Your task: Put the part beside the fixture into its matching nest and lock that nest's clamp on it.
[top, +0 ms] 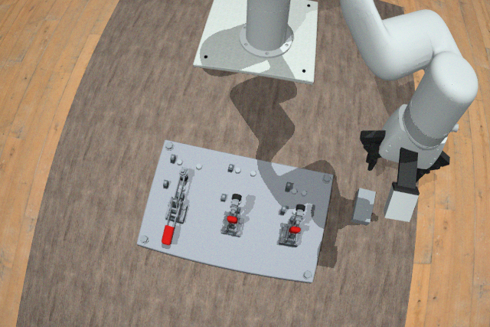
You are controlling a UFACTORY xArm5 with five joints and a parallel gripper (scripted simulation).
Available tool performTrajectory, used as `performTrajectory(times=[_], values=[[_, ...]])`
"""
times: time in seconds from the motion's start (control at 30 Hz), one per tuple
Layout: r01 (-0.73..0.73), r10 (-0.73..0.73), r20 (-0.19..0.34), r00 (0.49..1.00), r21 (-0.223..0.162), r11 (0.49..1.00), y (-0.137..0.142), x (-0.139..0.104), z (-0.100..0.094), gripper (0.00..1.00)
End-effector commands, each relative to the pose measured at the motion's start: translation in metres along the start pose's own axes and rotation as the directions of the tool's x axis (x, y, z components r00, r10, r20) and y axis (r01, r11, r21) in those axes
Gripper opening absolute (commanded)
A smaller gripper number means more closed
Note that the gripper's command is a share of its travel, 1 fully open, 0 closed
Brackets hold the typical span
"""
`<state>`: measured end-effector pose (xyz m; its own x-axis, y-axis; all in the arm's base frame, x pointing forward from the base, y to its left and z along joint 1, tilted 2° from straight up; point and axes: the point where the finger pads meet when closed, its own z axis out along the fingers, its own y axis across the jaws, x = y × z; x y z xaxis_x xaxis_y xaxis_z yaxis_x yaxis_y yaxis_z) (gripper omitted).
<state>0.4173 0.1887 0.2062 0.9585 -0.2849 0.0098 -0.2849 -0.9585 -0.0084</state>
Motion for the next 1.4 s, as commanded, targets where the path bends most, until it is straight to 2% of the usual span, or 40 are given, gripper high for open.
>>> performTrajectory(times=[0.0,0.3,0.63,1.03,1.1,1.37], values=[[0.0,0.0,-0.003,1.0,0.003,1.0,-0.001,0.001,-0.002,1.0],[0.0,0.0,-0.003,1.0,0.003,1.0,-0.001,0.001,0.0,1.0],[0.0,0.0,-0.003,1.0,0.003,1.0,0.0,0.001,0.012,1.0],[0.0,0.0,-0.003,1.0,0.003,1.0,0.0,0.002,0.059,1.0],[0.0,0.0,-0.003,1.0,0.003,1.0,0.0,0.002,0.059,1.0],[0.0,0.0,-0.003,1.0,0.003,1.0,0.001,0.003,0.1,1.0]])
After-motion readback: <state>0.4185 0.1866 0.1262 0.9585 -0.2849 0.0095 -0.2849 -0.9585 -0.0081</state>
